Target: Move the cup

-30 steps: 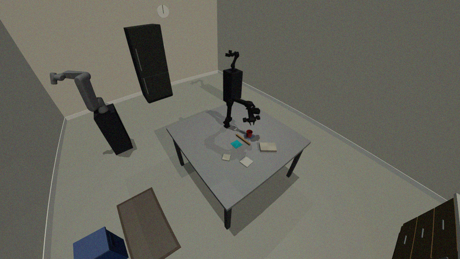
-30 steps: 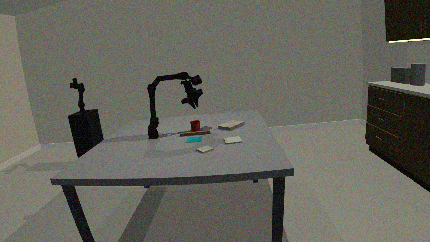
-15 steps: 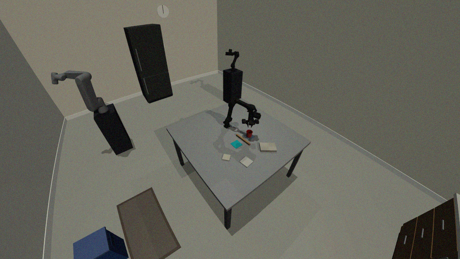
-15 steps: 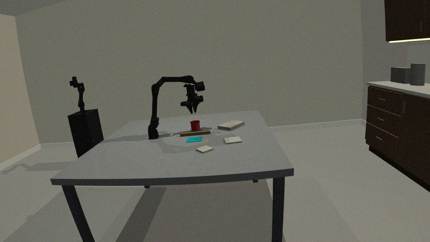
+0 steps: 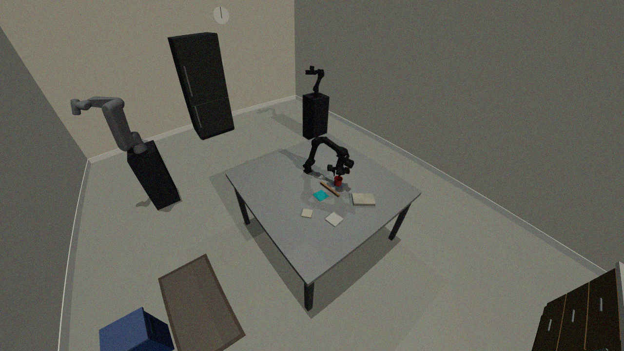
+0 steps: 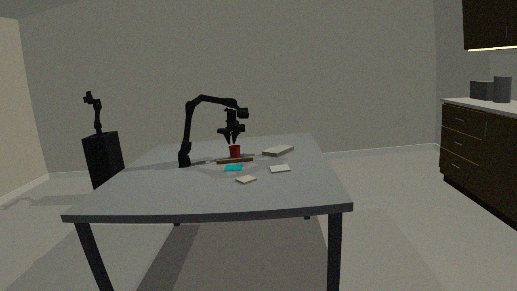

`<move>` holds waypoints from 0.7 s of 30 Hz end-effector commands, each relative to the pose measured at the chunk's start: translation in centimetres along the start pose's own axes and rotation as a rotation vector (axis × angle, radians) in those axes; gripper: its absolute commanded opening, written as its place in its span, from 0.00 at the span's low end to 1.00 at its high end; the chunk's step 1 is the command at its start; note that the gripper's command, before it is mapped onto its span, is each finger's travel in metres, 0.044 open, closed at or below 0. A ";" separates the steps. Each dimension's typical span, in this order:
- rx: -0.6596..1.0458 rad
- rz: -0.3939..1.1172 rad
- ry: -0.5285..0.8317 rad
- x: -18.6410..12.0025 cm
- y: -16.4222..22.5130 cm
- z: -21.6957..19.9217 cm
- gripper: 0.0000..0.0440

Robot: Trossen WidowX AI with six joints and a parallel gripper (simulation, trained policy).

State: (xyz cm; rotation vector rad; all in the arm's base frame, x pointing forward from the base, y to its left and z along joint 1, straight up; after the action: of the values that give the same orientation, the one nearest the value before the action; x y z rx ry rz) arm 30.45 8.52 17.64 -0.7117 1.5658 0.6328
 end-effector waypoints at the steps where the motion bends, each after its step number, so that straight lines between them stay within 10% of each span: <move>1: 0.007 0.006 0.028 1.3 0.0 0.0 0.41; 16: -0.034 0.027 0.073 6.6 0.0 0.3 0.41; 21: -0.070 0.025 0.072 7.9 0.0 0.3 0.17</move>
State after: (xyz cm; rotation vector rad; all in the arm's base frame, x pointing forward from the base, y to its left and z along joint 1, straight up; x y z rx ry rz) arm 30.25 8.19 10.45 -0.7599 1.6239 0.6775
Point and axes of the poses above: the point midway between the two fingers, 35 mm back from their tips, its own x axis out along the fingers, its own z axis across the jaws, y = z × x, the point moved 4 cm from there along -x, back along the fingers, and after that the axes turned 1 degree about x, right-handed, at the moved point
